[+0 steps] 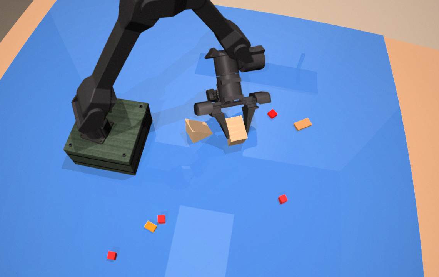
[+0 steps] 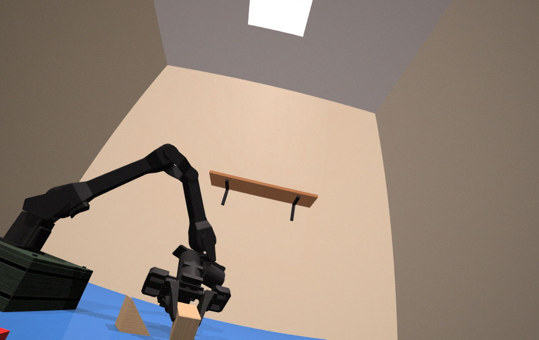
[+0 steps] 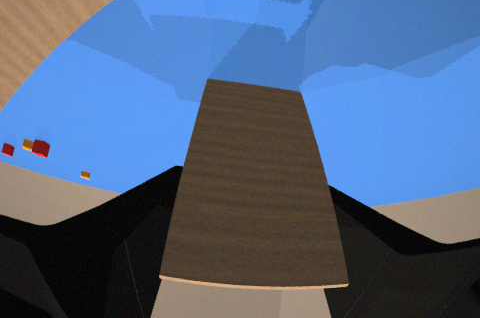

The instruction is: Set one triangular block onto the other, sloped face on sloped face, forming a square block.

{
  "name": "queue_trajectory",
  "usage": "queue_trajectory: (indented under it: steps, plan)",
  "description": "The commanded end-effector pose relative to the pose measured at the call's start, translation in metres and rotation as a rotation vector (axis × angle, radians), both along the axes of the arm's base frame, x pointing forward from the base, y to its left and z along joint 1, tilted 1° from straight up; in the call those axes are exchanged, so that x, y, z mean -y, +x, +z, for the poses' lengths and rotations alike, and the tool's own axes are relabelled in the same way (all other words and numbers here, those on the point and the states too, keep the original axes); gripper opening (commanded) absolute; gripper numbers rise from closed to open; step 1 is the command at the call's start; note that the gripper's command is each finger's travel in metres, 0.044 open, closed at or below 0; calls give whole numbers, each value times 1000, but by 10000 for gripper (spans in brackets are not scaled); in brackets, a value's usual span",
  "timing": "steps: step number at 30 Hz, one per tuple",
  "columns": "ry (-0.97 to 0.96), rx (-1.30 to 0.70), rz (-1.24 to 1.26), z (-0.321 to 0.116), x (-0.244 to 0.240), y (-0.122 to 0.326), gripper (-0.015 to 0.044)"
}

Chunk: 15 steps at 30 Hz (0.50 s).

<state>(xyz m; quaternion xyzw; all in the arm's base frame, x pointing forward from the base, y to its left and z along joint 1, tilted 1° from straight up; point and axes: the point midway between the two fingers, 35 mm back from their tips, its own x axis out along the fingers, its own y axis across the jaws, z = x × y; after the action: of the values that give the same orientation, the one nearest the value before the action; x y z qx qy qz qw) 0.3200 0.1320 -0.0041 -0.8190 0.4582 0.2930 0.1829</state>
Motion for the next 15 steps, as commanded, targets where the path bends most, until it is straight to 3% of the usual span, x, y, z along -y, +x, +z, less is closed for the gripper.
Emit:
queue_trajectory:
  steps: [1,6,12,15]
  plan:
    - [3,-3,4,1,0,0,315]
    - [3,-3,4,1,0,0,440]
    - [3,-3,4,1,0,0,440]
    - [3,-2,3,21,-2,1,440]
